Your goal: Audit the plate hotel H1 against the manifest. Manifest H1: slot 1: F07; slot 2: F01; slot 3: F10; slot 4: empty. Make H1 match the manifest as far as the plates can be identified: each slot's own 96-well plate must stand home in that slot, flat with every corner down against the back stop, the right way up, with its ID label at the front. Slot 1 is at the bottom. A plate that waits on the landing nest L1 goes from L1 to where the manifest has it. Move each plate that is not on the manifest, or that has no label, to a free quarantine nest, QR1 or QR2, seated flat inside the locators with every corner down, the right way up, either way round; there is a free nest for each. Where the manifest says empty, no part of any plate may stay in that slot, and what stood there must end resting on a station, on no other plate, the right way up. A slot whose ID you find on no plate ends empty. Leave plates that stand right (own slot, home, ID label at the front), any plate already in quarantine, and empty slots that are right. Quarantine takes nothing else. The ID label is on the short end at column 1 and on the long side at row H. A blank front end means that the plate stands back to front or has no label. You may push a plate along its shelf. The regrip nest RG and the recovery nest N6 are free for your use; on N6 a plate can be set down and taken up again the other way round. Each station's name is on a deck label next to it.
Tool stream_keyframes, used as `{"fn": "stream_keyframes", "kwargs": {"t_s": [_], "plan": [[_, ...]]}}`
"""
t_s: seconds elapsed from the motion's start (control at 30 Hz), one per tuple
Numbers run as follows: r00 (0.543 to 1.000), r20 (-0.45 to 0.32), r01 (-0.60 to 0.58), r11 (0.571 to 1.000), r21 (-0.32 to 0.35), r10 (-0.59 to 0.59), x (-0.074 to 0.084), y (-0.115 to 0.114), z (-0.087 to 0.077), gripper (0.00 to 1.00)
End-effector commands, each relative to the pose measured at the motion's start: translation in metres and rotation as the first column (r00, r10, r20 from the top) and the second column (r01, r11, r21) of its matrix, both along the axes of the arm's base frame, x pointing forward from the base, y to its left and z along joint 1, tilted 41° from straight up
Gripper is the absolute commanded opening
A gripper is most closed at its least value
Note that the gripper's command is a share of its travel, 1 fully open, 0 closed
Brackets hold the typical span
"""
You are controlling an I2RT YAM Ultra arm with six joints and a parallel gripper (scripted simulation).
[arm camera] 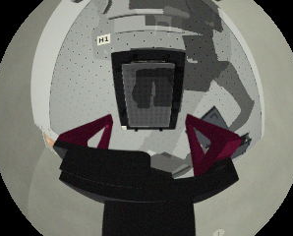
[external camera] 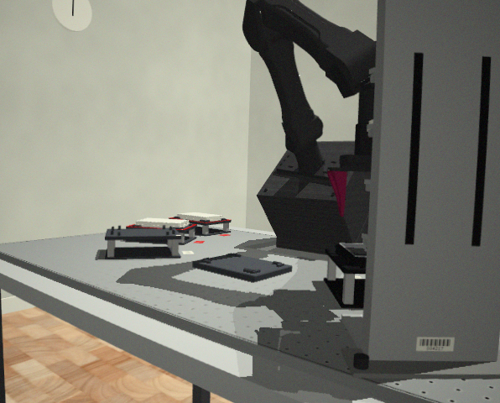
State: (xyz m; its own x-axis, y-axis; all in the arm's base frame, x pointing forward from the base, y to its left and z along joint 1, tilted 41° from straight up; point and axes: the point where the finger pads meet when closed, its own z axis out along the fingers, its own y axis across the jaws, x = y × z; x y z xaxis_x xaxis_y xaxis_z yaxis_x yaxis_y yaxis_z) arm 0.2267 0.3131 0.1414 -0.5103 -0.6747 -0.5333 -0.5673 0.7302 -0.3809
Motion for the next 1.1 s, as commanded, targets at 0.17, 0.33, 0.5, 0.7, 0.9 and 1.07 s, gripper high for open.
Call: {"fn": "stream_keyframes", "kwargs": {"t_s": [0.17, 0.33, 0.5, 0.7, 0.9, 1.07], "plan": [[1.000, 0.005, -0.008, 1.000, 0.010, 0.007, 0.005, 0.003, -0.004, 1.00], [1.000, 0.005, -0.008, 1.000, 0.010, 0.007, 0.008, 0.004, -0.007, 1.00], [1.000, 0.005, -0.008, 1.000, 0.010, 0.008, 0.012, 0.005, -0.012, 1.00], [1.000, 0.005, -0.008, 1.000, 0.009, 0.008, 0.017, 0.006, -0.018, 1.00], [1.000, 0.005, -0.008, 1.000, 0.009, 0.008, 0.021, 0.006, -0.022, 1.00], [1.000, 0.005, -0.008, 1.000, 0.009, 0.008, 0.025, 0.007, -0.027, 1.00]]}}
